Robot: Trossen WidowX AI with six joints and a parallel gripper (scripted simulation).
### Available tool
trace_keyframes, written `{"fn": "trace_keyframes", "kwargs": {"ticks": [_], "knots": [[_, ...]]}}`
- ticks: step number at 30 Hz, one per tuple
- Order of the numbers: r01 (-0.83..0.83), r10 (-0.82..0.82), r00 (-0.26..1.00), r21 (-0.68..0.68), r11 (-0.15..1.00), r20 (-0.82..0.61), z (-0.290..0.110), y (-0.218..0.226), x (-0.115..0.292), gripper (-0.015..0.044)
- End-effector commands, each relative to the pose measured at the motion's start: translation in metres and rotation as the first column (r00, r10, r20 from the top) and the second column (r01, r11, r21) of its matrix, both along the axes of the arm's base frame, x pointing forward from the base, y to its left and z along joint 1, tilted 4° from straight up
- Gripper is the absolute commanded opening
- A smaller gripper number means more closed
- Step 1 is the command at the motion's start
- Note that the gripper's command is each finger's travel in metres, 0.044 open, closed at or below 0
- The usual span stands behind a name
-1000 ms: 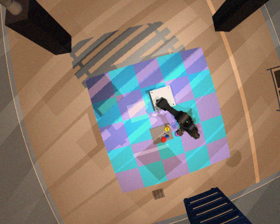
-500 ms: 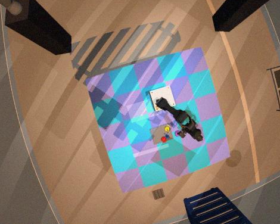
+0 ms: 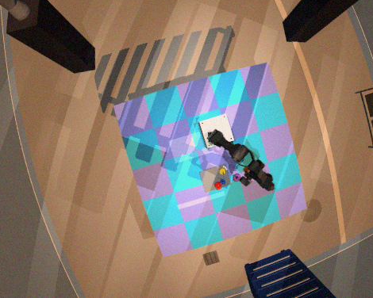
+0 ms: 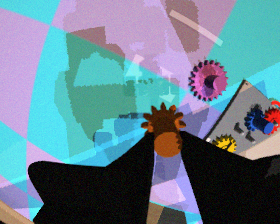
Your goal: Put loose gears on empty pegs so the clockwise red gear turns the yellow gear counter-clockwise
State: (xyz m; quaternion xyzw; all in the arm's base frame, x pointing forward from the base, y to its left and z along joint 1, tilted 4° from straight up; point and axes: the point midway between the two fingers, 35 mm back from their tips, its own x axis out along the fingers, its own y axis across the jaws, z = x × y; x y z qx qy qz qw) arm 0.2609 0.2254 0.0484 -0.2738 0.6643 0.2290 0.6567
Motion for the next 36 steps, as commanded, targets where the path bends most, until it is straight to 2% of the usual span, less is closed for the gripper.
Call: {"fn": "trace_keyframes", "kwargs": {"ticks": [1, 13, 36], "knots": [[-0.001, 0.001, 1.0, 0.011, 1.0, 0.012, 0.018, 0.001, 0.001, 0.0], [-0.001, 0.001, 1.0, 0.011, 1.0, 0.011, 0.053, -0.002, -0.004, 0.0], [-0.001, 0.001, 1.0, 0.009, 1.0, 0.014, 0.029, -0.043, 0.025, 0.0]]}}
